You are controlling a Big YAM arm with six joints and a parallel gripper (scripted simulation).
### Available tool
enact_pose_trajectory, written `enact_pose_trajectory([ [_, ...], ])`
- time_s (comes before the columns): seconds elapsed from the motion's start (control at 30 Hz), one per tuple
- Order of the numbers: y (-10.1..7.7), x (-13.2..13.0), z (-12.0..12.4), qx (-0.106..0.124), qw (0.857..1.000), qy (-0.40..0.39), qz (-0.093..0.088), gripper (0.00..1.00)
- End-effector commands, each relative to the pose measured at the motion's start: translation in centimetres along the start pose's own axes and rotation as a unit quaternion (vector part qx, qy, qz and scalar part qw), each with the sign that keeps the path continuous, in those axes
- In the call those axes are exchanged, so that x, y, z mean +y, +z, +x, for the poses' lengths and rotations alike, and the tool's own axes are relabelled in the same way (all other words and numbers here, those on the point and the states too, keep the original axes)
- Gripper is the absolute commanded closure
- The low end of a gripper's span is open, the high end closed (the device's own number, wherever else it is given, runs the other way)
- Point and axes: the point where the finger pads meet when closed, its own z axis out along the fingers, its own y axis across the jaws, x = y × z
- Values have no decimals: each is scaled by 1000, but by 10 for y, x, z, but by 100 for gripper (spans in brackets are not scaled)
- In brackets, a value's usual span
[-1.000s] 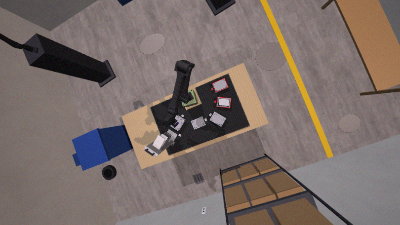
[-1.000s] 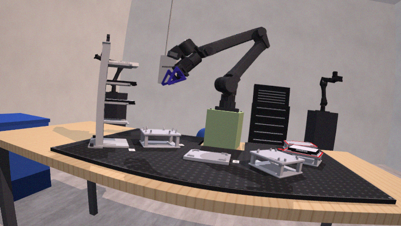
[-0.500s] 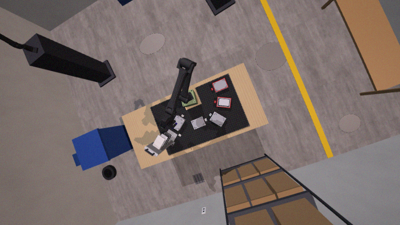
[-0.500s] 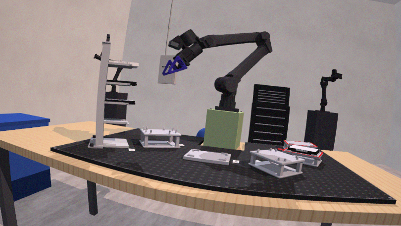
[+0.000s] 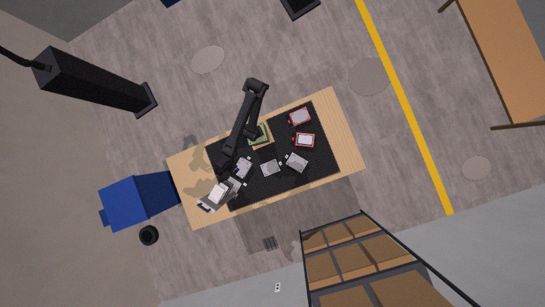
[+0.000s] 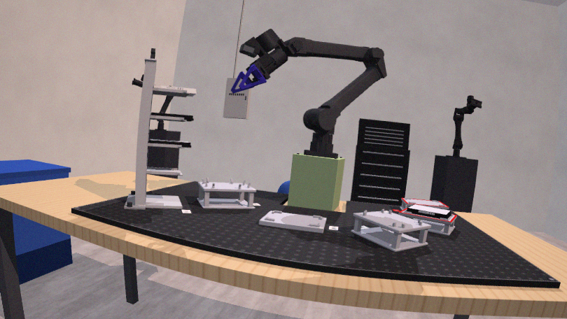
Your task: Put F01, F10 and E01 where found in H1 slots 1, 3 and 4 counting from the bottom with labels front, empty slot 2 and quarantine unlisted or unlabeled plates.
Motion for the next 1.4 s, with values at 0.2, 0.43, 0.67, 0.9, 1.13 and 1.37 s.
enact_pose_trajectory([
  [0.2,-39,-2,-56,-41,999,-2,0,0],
  [0.43,-3,-1,-13,-12,1000,-3,0,0],
  [0.67,8,0,-1,-12,1000,-3,-1,0],
  [0.9,21,1,10,-12,1000,-3,-2,0],
  [1.13,12,1,-32,-45,999,-2,-2,0],
  [1.37,20,-2,-39,-44,999,-1,0,0],
])
